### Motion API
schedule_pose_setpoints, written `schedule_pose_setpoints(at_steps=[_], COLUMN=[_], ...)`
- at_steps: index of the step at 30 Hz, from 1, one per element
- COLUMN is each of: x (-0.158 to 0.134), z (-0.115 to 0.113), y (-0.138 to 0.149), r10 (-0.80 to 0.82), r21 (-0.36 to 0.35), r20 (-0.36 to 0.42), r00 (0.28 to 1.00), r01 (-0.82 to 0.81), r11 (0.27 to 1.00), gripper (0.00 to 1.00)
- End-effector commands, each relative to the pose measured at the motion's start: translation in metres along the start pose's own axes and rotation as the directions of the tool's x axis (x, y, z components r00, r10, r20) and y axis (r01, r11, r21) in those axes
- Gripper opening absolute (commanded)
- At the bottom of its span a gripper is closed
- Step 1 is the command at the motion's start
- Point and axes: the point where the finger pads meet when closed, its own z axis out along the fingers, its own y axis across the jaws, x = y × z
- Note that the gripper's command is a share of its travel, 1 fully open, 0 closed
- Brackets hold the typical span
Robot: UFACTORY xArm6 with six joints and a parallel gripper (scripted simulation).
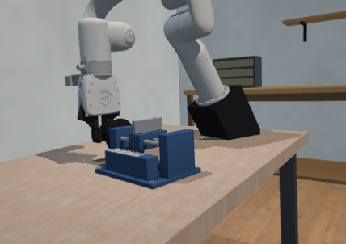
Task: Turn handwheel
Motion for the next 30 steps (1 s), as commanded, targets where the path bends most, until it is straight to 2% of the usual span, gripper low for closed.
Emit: schedule_pose_setpoints(at_steps=[1,9,10,30], x=[0.0,0.0,0.0,0.0], z=[-0.0003,-0.0003,-0.0003,-0.0003], y=[-0.0002,-0.0002,-0.0002,-0.0002], r10=[0.0,0.0,0.0,0.0], r21=[0.0,0.0,0.0,0.0], r20=[0.0,0.0,0.0,0.0], r00=[1.0,1.0,1.0,1.0], r01=[0.0,0.0,0.0,0.0], r11=[1.0,1.0,1.0,1.0], gripper=[0.06,0.06,0.57,0.57])
